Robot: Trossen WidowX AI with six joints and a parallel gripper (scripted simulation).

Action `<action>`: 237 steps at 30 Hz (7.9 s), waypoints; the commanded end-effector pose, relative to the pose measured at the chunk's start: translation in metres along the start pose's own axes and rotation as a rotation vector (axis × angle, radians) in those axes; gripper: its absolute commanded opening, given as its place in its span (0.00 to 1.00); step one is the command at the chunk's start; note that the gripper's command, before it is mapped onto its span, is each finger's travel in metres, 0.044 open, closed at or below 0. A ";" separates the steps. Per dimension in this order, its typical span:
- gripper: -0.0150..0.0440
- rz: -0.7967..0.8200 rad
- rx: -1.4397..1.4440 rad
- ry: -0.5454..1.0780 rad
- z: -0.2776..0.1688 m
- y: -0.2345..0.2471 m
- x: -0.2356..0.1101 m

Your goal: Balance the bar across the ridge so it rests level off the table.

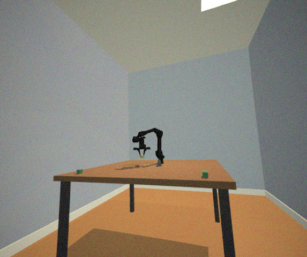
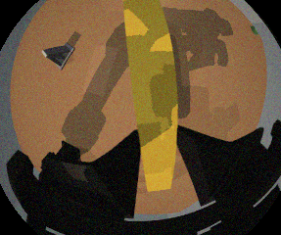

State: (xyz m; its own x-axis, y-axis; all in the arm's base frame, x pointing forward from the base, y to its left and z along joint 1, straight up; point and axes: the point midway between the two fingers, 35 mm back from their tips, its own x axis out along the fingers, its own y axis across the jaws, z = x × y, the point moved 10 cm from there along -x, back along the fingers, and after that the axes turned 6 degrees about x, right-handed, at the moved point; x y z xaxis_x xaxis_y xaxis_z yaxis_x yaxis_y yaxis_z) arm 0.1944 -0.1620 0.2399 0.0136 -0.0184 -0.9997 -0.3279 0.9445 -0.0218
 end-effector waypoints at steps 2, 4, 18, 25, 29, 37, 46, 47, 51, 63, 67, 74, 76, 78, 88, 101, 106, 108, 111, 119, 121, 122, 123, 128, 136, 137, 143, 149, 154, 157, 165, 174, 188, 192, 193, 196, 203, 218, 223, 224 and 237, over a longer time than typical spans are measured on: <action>0.25 -0.001 -0.005 -0.007 -0.001 0.002 -0.014; 0.25 -0.001 -0.005 -0.007 -0.002 0.003 -0.020; 0.25 0.003 0.163 -0.010 0.029 0.031 -0.024; 0.25 0.006 0.274 -0.012 0.047 0.052 -0.024; 0.25 0.008 0.337 -0.012 0.056 0.065 -0.024; 0.25 0.012 0.461 -0.013 0.071 0.092 -0.025; 0.25 0.016 0.596 -0.013 0.084 0.125 -0.026; 0.25 0.017 0.610 -0.013 0.085 0.128 -0.026; 0.25 0.019 0.667 -0.012 0.089 0.143 -0.026; 0.25 0.025 0.829 -0.009 0.098 0.188 -0.027; 0.25 0.027 0.869 -0.008 0.100 0.202 -0.028; 0.25 0.027 0.872 -0.008 0.101 0.204 -0.022; 0.25 0.027 0.872 -0.008 0.101 0.205 -0.019; 0.25 0.027 0.872 -0.008 0.102 0.205 -0.016; 0.25 0.027 0.873 -0.008 0.102 0.205 0.000; 0.25 0.027 0.873 -0.008 0.102 0.206 0.016; 0.25 0.027 0.873 -0.008 0.102 0.206 0.015; 0.25 0.027 0.873 -0.008 0.102 0.206 0.015; 0.25 0.027 0.873 -0.008 0.102 0.206 0.015; 0.25 0.027 0.873 -0.008 0.102 0.206 0.016; 0.25 0.027 0.873 -0.008 0.102 0.206 0.016; 0.25 0.027 0.873 -0.008 0.102 0.206 0.016; 0.25 0.027 0.873 -0.008 0.102 0.206 0.016; 0.25 0.027 0.873 -0.008 0.102 0.206 0.017; 0.25 0.027 0.873 -0.008 0.102 0.206 0.017; 0.25 0.027 0.873 -0.008 0.102 0.206 0.017; 0.25 0.027 0.873 -0.008 0.102 0.205 0.018; 0.25 0.027 0.873 -0.008 0.102 0.205 0.018; 0.25 0.027 0.873 -0.008 0.103 0.205 0.019; 0.25 0.027 0.873 -0.008 0.103 0.206 0.019; 0.25 0.027 0.873 -0.008 0.103 0.205 0.020; 0.25 0.027 0.873 -0.008 0.103 0.205 0.020; 0.25 0.027 0.873 -0.008 0.103 0.205 0.022; 0.25 0.027 0.873 -0.008 0.103 0.205 0.022; 0.25 0.027 0.873 -0.008 0.103 0.205 0.022; 0.25 0.027 0.873 -0.008 0.102 0.206 0.022; 0.25 0.027 0.873 -0.008 0.102 0.206 0.023; 0.25 0.027 0.873 -0.008 0.102 0.206 0.024; 0.25 0.027 0.873 -0.008 0.102 0.206 0.025; 0.25 0.027 0.873 -0.008 0.102 0.206 0.025; 0.25 0.027 0.873 -0.008 0.102 0.206 0.026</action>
State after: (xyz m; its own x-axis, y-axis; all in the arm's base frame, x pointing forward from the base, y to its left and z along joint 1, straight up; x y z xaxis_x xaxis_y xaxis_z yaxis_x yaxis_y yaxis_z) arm 0.2234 0.0651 0.2120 0.0256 0.0036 -0.9997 0.5091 0.8606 0.0161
